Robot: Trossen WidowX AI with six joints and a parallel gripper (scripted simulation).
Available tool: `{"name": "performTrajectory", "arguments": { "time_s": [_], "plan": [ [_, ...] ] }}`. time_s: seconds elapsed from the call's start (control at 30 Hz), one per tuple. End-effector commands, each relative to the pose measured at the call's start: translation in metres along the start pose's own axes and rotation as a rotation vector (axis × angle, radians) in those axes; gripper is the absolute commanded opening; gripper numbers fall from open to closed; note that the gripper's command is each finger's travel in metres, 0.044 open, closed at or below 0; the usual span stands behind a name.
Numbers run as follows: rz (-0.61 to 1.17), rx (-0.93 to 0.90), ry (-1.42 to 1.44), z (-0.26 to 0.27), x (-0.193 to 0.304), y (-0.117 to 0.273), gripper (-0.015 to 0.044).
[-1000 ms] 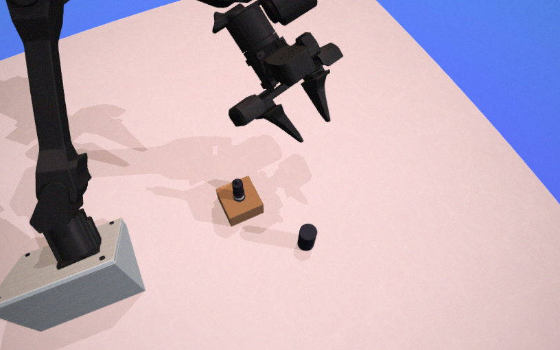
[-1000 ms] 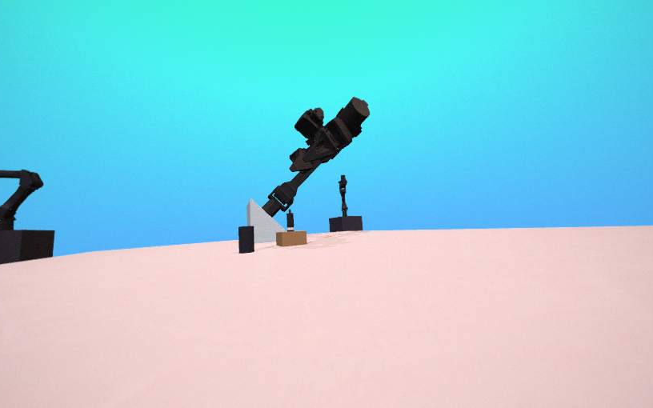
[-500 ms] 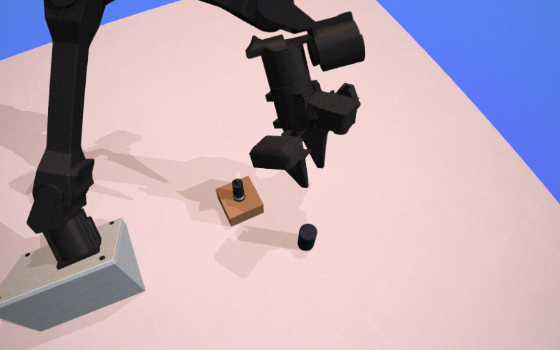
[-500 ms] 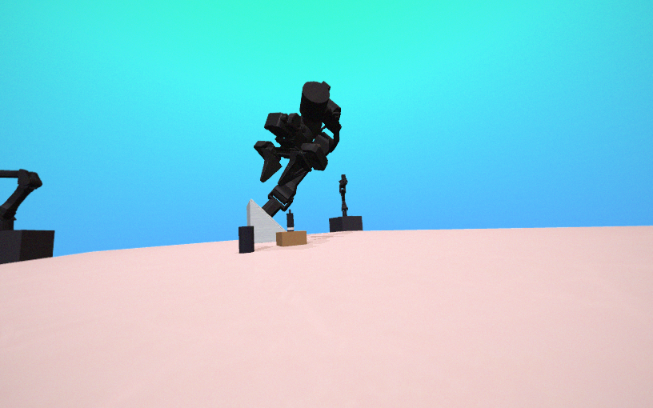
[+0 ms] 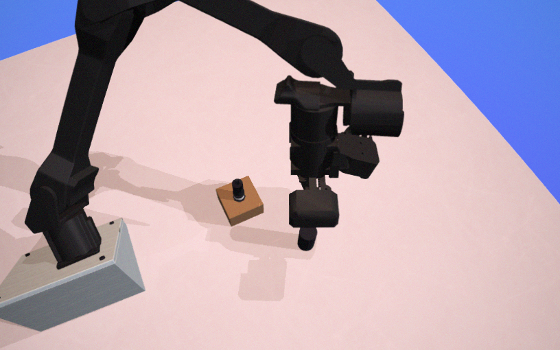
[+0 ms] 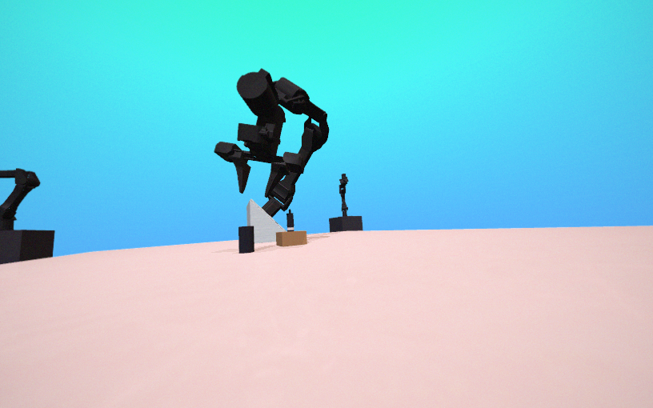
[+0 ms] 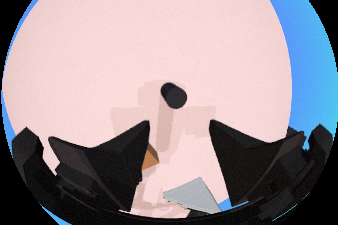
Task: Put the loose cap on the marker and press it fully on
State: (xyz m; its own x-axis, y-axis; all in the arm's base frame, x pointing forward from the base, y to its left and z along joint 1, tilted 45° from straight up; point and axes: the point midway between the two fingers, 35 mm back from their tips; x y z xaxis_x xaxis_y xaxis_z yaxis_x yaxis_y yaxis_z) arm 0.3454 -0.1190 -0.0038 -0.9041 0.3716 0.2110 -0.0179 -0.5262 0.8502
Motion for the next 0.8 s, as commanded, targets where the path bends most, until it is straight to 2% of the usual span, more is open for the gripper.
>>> {"name": "performTrajectory", "arguments": {
  "time_s": [0.0,0.43,0.57,0.77],
  "plan": [
    [-0.004,-0.232,0.286,-0.023,-0.004,-0.005,0.0254],
    [-0.004,-0.232,0.286,-0.025,-0.004,-0.005,0.0254],
    [-0.004,-0.233,0.286,-0.017,-0.003,-0.037,0.0254],
    [-0.004,-0.233,0.287,-0.015,-0.003,-0.044,0.0254]
  ]
}}
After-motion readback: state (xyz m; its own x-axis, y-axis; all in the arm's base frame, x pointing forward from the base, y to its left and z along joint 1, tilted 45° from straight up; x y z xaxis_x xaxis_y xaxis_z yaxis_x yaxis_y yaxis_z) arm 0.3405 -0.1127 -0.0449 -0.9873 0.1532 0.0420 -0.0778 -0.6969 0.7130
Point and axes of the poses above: the point midway between the two fingers, 35 mm back from their tips, its own y axis back along the fingers, its own z axis across the jaws, x = y × z, and after that the axes turned 4 degrees about y, right-handed
